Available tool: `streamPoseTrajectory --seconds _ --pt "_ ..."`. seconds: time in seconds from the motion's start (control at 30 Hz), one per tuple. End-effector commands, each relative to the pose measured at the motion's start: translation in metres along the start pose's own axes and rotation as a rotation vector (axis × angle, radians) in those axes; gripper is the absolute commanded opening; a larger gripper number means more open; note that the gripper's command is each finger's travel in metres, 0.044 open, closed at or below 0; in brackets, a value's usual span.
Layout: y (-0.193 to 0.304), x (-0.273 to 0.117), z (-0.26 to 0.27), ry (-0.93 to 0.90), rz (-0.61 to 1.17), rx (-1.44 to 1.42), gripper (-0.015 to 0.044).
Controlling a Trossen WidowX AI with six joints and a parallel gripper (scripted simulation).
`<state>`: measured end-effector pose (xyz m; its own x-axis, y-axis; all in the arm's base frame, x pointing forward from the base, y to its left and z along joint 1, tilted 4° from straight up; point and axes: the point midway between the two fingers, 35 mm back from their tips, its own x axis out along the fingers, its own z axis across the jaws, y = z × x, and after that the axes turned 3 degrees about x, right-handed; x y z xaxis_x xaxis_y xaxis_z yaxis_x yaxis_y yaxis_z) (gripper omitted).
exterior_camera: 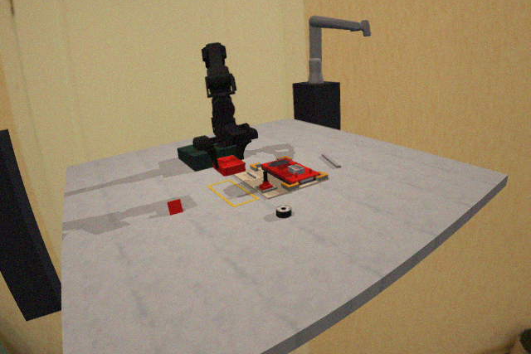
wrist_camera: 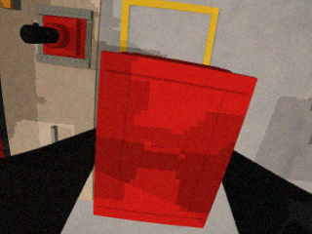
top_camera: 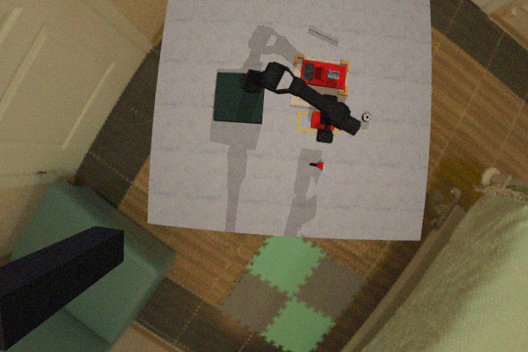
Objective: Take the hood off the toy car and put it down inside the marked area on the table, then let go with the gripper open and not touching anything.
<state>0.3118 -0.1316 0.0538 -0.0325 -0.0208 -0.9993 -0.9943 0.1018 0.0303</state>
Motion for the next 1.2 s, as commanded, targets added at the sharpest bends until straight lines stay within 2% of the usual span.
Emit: streamPoseTrajectory --seconds 0.0,1.17 --pt "0.001 0.004 0.000 0.002 0.004 -0.003 0.0000" --pt "0.001 0.026 -0.001 0.002 0.004 -0.003 0.0000"
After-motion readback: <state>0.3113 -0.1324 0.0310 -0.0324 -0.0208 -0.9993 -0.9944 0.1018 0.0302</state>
